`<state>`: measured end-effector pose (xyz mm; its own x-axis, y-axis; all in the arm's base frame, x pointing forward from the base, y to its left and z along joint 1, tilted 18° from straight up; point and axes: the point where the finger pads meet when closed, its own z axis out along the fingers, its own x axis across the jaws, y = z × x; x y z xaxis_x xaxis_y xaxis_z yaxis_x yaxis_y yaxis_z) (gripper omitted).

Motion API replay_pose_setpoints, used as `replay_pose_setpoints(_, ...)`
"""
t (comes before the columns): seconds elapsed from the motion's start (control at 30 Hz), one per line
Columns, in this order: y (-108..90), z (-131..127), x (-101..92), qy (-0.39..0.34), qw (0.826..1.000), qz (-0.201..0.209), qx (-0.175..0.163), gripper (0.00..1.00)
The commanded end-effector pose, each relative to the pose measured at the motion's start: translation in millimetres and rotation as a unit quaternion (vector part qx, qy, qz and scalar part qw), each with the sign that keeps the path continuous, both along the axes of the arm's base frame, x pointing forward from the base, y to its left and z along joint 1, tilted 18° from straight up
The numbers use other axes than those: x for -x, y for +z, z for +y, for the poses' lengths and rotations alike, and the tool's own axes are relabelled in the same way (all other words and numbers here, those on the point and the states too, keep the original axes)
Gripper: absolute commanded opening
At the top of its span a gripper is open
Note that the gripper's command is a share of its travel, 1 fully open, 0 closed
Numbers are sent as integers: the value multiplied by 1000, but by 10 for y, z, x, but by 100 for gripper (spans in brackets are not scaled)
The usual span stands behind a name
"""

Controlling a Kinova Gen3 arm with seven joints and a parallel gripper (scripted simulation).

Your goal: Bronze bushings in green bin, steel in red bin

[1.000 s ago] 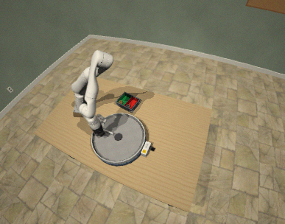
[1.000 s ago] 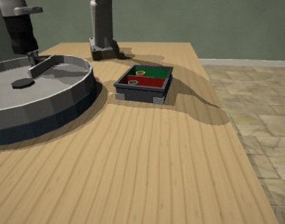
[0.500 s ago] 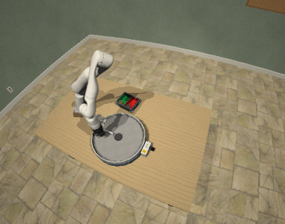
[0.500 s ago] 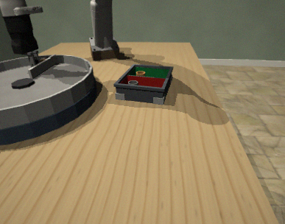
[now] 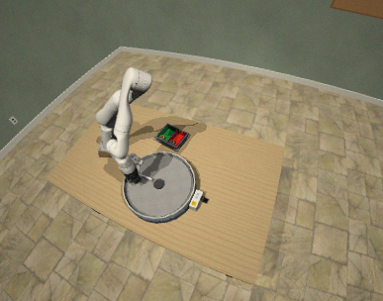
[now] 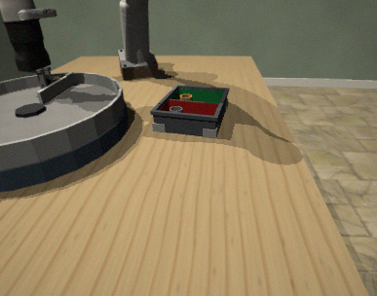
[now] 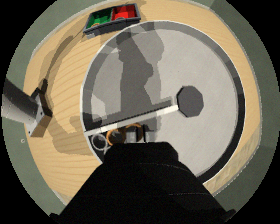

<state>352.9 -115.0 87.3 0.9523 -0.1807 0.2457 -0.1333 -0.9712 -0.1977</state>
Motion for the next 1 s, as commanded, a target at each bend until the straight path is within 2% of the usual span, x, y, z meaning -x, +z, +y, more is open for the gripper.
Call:
replay_pose_setpoints(0.0,5,-3,-2,0,1000,-1,0,0)
replay_pose_setpoints(0.97,33,-8,6,0,1000,0,0,0)
